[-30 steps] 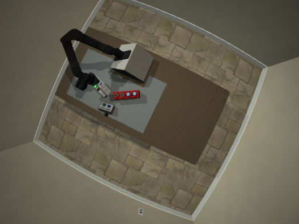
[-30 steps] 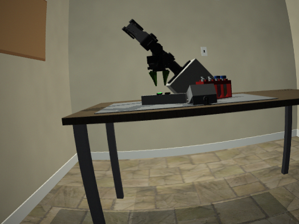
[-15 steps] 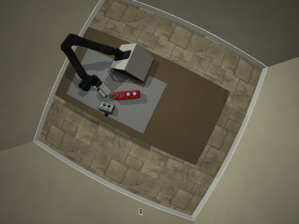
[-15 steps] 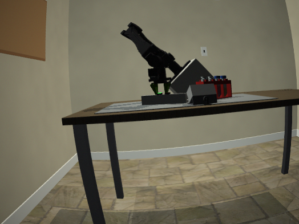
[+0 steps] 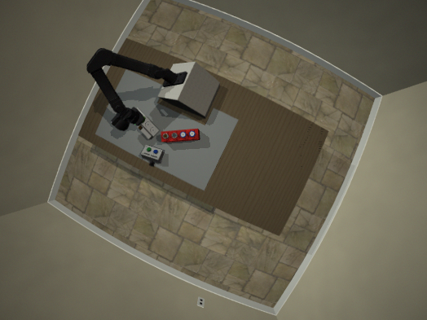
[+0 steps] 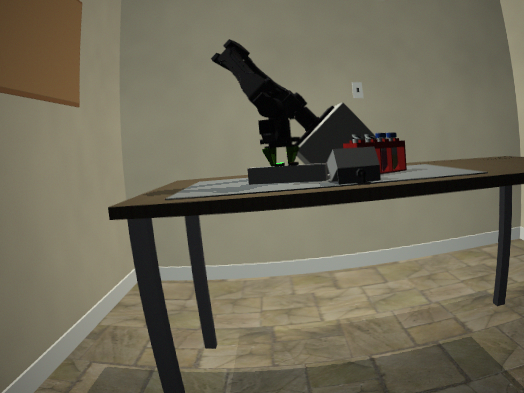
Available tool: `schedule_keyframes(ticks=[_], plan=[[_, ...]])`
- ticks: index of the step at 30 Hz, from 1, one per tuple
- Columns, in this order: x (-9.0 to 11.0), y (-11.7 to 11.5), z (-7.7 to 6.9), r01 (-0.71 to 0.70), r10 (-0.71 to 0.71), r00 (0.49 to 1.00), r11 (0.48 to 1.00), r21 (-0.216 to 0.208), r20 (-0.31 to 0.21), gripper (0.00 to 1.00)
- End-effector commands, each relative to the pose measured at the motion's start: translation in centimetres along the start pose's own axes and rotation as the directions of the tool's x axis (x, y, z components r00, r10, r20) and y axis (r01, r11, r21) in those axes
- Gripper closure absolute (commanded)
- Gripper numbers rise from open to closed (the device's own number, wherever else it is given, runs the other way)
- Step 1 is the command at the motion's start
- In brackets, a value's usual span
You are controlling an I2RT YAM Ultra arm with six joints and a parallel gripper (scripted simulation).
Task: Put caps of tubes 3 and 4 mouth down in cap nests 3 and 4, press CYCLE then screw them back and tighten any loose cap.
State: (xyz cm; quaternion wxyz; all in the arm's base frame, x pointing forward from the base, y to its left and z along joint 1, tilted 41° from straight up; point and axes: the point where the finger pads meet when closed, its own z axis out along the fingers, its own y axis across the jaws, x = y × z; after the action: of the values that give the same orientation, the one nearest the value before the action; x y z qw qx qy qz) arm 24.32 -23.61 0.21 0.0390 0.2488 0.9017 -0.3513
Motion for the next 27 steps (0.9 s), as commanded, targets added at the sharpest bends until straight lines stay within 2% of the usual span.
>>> schedule_keyframes(ticks=[1, 27], plan=[[-0.34, 0.03, -0.16, 0.002, -0.002, 1.000, 1.000, -0.001, 0.013, 0.53], [-0.26, -0.04, 0.56, 0.002, -0.002, 1.000, 1.000, -0.001, 0.013, 0.53]])
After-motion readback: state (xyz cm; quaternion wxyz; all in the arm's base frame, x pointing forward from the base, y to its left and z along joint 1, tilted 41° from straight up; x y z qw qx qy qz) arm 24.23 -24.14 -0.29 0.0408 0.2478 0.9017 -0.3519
